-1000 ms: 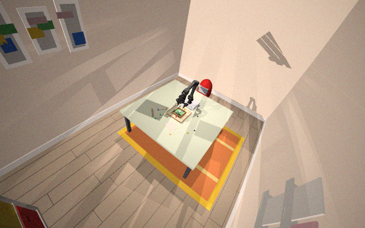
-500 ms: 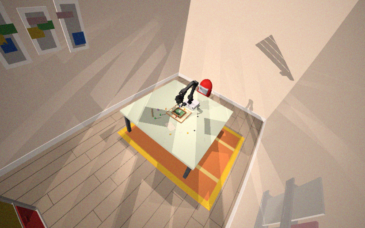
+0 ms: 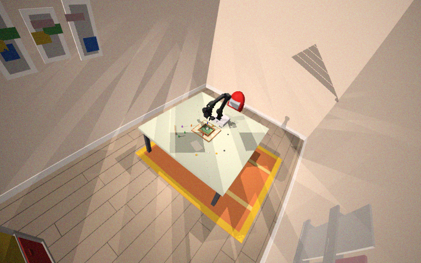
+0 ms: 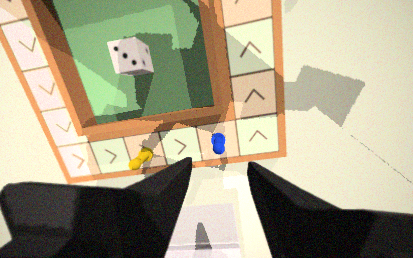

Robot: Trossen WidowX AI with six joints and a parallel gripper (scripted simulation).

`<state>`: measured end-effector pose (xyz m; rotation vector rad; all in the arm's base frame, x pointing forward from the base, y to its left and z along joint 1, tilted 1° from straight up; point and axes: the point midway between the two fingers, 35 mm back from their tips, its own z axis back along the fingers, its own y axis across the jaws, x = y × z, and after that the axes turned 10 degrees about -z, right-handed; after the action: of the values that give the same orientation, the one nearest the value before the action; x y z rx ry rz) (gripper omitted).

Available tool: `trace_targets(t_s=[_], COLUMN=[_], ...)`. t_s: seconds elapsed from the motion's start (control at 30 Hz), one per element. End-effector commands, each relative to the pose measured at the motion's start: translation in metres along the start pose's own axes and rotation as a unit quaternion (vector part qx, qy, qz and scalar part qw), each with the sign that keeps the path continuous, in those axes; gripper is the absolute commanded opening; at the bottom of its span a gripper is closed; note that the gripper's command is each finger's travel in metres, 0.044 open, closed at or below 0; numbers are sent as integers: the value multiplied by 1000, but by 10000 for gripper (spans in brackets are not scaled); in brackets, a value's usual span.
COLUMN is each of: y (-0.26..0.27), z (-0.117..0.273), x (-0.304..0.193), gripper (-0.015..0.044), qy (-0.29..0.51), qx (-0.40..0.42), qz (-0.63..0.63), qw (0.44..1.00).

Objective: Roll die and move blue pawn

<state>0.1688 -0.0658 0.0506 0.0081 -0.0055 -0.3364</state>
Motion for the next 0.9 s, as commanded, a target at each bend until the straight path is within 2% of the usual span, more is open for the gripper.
trace_targets(t_s=[0.0, 0.87], y=[-1, 0], z=[-13, -49], x=[-2, -1], gripper=[200, 200], qy=[3, 3], qx=[-2, -2], qz=[1, 1], qw=[1000, 1000])
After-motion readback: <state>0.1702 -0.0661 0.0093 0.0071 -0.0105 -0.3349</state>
